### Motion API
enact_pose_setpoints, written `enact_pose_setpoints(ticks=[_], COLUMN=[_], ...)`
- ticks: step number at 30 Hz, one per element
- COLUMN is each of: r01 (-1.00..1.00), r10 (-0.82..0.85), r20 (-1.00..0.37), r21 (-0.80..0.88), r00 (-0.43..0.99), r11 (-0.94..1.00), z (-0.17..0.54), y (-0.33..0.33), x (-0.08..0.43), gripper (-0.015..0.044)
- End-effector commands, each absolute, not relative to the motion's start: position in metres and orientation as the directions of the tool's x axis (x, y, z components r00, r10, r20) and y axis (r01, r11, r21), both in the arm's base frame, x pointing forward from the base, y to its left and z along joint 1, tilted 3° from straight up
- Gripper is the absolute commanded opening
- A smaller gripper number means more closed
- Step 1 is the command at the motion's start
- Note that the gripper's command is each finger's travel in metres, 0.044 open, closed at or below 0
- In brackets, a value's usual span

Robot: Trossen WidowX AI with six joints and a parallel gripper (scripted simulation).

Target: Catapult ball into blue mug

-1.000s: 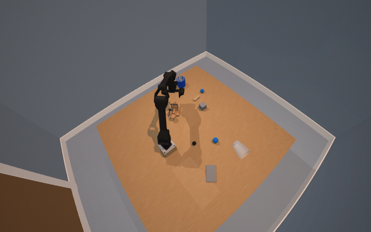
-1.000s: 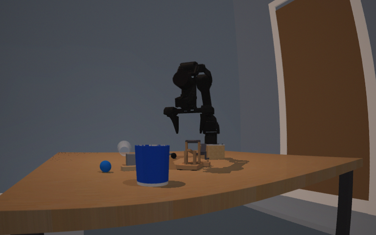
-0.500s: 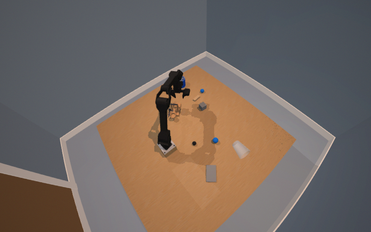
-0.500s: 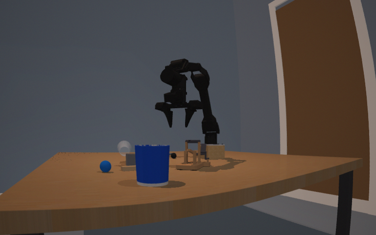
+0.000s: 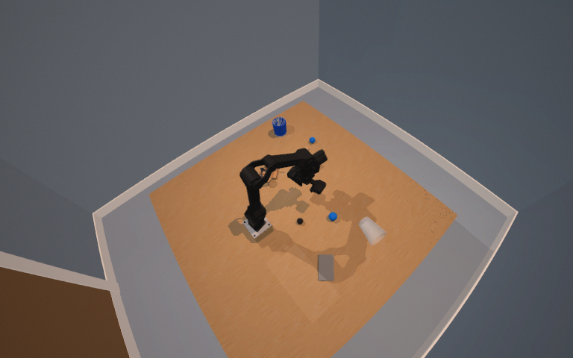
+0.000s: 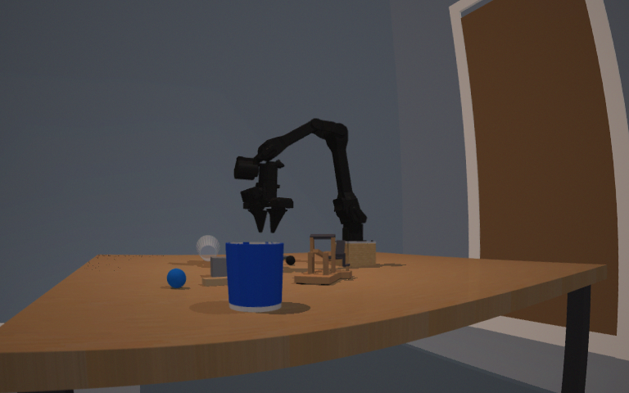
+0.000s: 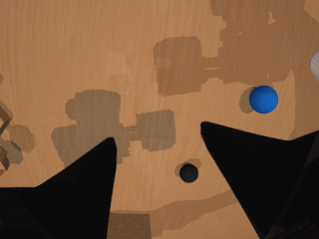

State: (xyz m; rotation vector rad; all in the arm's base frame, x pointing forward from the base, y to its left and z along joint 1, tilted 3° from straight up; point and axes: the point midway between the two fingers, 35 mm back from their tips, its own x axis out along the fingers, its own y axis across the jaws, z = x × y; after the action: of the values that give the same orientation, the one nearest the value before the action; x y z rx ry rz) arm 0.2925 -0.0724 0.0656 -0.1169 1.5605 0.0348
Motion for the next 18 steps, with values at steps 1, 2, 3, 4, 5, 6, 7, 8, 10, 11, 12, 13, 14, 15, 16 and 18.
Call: enact_pose_setpoints(ticks=[1,2,3,4,5,6,7,8,10,11,12,13,14,15,16,18], r01=[-0.003,0.025,0.053,0.080,0.108,0.135,0.157,0.169,0.174,0.174,0.174,0.174,0.174,0.174,0.174,0.174], r10=[-0.054,-0.054,-0.054,-0.054,-0.053,-0.053,-0.052,-0.051,-0.051,-0.051,-0.051,-0.051,-0.051,-0.051,-0.051,-0.051], r20=[-0.998,-0.998,-0.998,-0.998,-0.998,-0.998,-0.998,-0.998,-0.998,-0.998,-0.998,-0.998,-0.998,-0.998,-0.998,-0.998], r21=[-0.054,-0.055,-0.055,-0.055,-0.055,-0.055,-0.055,-0.055,-0.054,-0.054,-0.054,-0.054,-0.054,-0.054,-0.054,-0.054], r00=[-0.006,-0.009,-0.012,-0.015,-0.018,-0.021,-0.023,-0.024,-0.025,-0.025,-0.025,-0.025,-0.025,-0.025,-0.025,-0.025], r11=[0.999,0.998,0.997,0.995,0.993,0.989,0.986,0.984,0.983,0.983,0.983,0.983,0.983,0.983,0.983,0.983], z=[0.050,0.046,0.042,0.038,0.033,0.029,0.025,0.023,0.022,0.022,0.022,0.022,0.021,0.017,0.012,0.007], y=[-0.109,-0.117,-0.124,-0.130,-0.136,-0.140,-0.139,-0.138,-0.138,-0.138,-0.137,-0.136,-0.136,-0.136,-0.136,-0.136], x=[0.248,0.236,0.223,0.210,0.196,0.183,0.173,0.167,0.165,0.165,0.165,0.165,0.165,0.165,0.164,0.164], gripper=[0.0300,0.0300,0.0300,0.0300,0.0300,0.0300,0.0300,0.0300,0.0300,0.0300,0.0300,0.0300,0.0300,0.0300,0.0300,0.0300])
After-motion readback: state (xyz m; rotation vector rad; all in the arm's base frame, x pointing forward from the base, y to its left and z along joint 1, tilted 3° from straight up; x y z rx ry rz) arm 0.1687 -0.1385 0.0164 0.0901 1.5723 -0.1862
